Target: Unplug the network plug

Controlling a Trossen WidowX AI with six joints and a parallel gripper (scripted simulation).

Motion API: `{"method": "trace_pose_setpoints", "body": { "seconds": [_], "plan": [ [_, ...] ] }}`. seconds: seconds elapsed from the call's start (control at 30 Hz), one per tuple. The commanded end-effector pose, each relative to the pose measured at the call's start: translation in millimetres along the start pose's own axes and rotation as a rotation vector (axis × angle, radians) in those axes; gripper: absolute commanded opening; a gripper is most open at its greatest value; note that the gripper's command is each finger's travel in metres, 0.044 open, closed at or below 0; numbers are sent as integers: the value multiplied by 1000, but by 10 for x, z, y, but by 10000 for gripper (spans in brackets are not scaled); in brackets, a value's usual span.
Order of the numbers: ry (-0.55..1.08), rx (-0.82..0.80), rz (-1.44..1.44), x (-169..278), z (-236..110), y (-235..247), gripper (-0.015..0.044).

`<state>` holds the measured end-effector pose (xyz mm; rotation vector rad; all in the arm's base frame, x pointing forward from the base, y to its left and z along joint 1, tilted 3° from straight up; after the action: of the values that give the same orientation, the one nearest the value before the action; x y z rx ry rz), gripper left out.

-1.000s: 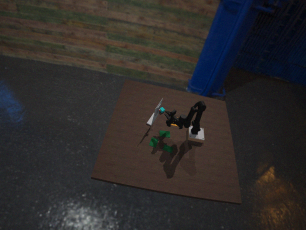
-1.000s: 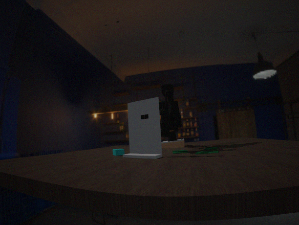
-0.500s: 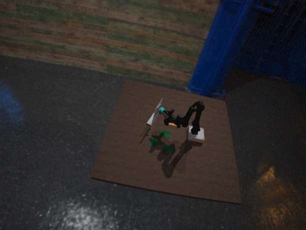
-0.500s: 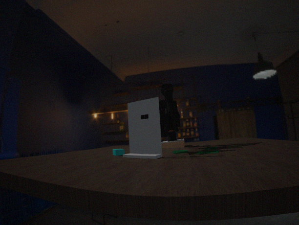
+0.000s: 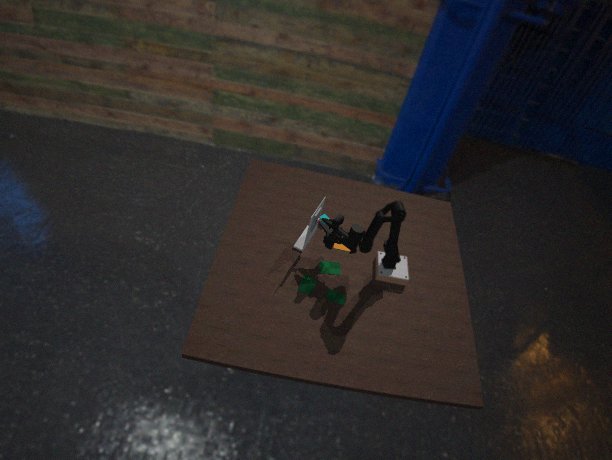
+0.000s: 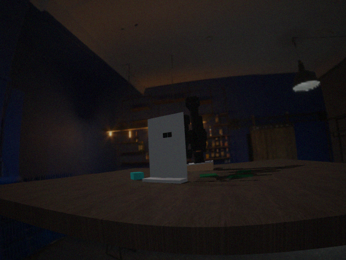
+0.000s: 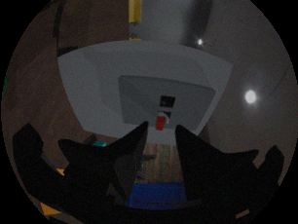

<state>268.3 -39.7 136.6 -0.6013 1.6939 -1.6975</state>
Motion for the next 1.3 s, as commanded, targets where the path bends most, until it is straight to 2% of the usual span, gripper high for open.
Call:
{"method": "trace_pose_setpoints", "body": {
  "seconds": [0.0, 0.2, 0.3, 0.67, 1.27],
  "plan": [
    [-3, 0, 3, -11, 84, 7, 156],
    [-5, 2, 4, -18, 139, 9, 156],
    [-5, 2, 4, -18, 139, 9, 77],
    [-5, 2, 4, -18, 139, 9, 4],
    [-5, 1, 4, 5, 55, 7, 0]
  ]
}}
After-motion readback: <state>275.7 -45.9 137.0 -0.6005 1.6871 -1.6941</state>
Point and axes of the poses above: the point midway between the two fingers, 35 mm back from their tips, its own z axis out along the fingers, its own y axis across the jaws, x = y × z, the point moved 10 cm from there along -z, back along the fingers, and after that the axes turned 9 degrees about z, right-handed, at the moved point
